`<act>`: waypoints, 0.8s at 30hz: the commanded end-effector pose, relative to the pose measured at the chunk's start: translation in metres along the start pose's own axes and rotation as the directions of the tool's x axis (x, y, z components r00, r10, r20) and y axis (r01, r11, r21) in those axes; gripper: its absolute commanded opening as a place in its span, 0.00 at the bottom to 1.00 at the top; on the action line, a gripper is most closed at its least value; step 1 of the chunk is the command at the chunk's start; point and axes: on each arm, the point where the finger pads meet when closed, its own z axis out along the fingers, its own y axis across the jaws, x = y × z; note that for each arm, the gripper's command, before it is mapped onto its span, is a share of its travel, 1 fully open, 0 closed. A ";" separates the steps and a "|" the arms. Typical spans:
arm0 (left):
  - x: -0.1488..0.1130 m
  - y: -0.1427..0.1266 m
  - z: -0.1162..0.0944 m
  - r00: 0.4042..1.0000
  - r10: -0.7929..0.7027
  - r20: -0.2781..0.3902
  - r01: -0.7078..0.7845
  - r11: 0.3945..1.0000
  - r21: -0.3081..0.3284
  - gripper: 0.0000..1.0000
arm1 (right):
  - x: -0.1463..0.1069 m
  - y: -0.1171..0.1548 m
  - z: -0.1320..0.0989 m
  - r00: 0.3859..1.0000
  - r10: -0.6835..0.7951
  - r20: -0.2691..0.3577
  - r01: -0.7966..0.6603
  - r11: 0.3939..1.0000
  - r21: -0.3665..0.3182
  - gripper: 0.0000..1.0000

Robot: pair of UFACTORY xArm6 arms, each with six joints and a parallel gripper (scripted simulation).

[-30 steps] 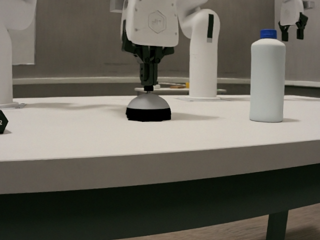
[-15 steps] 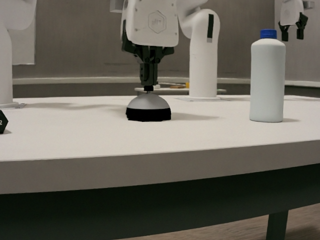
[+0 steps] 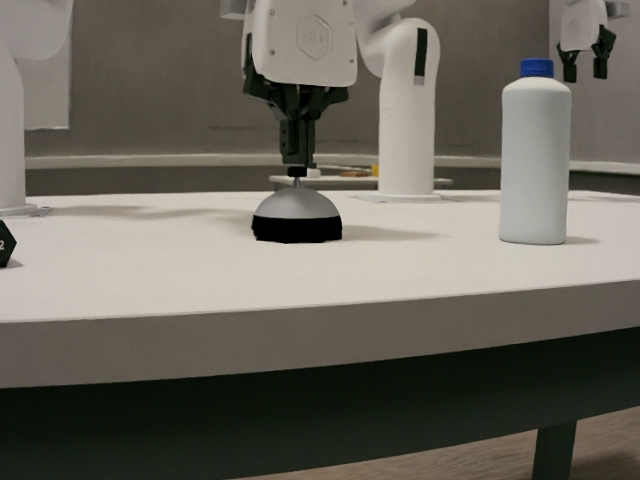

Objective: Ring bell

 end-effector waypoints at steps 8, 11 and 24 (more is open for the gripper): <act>0.001 0.000 -0.002 1.000 0.000 -0.005 0.000 1.000 0.000 1.00 | -0.001 0.001 -0.021 1.000 0.000 0.004 0.000 1.000 -0.003 0.00; 0.001 0.000 -0.002 1.000 0.000 -0.005 0.000 1.000 0.000 1.00 | -0.001 0.001 -0.029 1.000 0.000 0.004 0.000 1.000 -0.003 0.00; 0.001 0.000 -0.002 1.000 0.000 -0.005 0.000 1.000 0.000 1.00 | -0.001 0.001 -0.057 1.000 0.000 0.004 0.000 1.000 -0.003 0.00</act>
